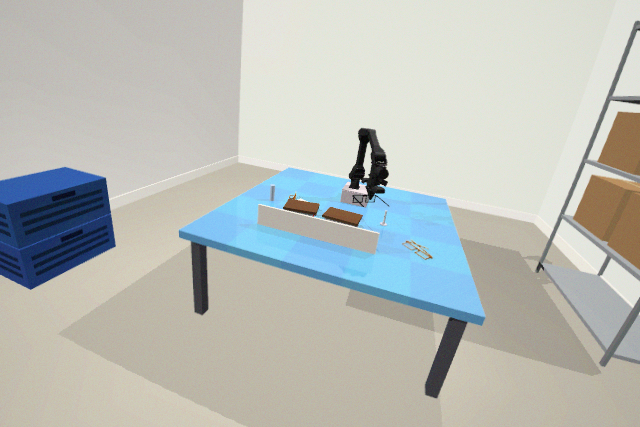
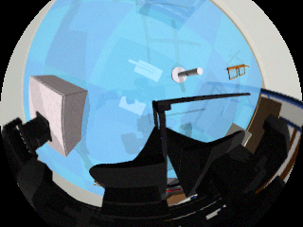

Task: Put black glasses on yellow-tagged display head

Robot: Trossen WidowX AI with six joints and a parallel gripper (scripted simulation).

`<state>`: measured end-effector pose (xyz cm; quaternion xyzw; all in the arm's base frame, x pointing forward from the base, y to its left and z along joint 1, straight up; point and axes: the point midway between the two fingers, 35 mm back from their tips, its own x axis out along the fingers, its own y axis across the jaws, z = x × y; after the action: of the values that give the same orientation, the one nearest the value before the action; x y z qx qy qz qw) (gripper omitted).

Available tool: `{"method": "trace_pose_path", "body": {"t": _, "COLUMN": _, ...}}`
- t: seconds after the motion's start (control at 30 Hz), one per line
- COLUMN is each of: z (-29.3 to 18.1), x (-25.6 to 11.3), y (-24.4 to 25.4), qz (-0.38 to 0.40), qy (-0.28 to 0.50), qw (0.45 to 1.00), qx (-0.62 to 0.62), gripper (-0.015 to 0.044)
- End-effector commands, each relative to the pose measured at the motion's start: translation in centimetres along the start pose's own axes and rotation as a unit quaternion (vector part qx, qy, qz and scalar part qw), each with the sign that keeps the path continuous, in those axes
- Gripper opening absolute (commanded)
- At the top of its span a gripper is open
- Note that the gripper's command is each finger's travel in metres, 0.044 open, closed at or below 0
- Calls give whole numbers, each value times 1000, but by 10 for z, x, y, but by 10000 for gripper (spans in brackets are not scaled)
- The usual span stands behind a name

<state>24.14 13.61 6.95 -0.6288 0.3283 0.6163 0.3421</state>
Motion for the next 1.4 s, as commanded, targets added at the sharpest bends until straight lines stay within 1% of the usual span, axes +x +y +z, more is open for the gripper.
{"method": "trace_pose_path", "body": {"t": 0.0, "z": -16, "x": -1, "y": 6, "qz": -1, "qy": -1, "qw": 999, "qx": -43, "gripper": 0}}
{"method": "trace_pose_path", "body": {"t": 0.5, "z": -71, "x": -1, "y": 32, "qz": 0, "qy": 2, "qw": 982, "qx": -191, "gripper": 0}}
{"method": "trace_pose_path", "body": {"t": 1.0, "z": -115, "x": 0, "y": 68, "qz": 2, "qy": 3, "qw": 943, "qx": -332, "gripper": 0}}
{"method": "trace_pose_path", "body": {"t": 1.37, "z": -118, "x": 7, "y": 68, "qz": 2, "qy": 3, "qw": 941, "qx": -338, "gripper": 0}}
